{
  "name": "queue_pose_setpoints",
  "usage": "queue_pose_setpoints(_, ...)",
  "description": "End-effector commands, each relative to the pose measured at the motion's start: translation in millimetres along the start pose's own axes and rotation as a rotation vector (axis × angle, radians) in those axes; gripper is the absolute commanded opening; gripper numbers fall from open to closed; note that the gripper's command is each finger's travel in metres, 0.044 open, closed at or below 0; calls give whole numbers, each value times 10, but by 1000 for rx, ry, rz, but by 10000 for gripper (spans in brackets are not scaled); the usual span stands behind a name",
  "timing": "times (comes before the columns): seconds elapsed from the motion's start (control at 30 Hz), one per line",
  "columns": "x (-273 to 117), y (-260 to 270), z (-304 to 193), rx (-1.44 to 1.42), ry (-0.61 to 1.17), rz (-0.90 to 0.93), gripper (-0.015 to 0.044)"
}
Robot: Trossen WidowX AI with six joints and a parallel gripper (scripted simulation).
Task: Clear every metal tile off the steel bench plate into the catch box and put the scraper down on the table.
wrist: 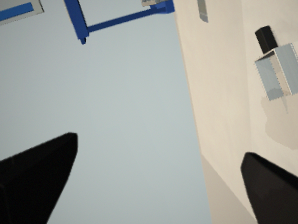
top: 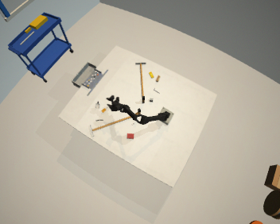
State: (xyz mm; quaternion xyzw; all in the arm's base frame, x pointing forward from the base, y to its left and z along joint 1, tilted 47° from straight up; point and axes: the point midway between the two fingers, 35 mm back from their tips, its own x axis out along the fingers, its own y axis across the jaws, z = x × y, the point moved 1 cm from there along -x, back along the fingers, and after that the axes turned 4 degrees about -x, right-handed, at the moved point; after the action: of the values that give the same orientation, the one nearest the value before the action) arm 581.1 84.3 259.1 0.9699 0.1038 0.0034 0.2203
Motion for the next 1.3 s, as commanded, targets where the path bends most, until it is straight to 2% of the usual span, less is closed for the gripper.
queue_pose_setpoints(0.0, 0, 4, -1, 0, 0, 0, 426)
queue_pose_setpoints(0.03, -1, 15, -5, 0, 0, 0, 440)
queue_pose_setpoints(0.87, -256, 1020, -329, -10, -1, 0, 440)
queue_pose_setpoints(1.27, -321, 1152, -284, -38, -19, 2, 440)
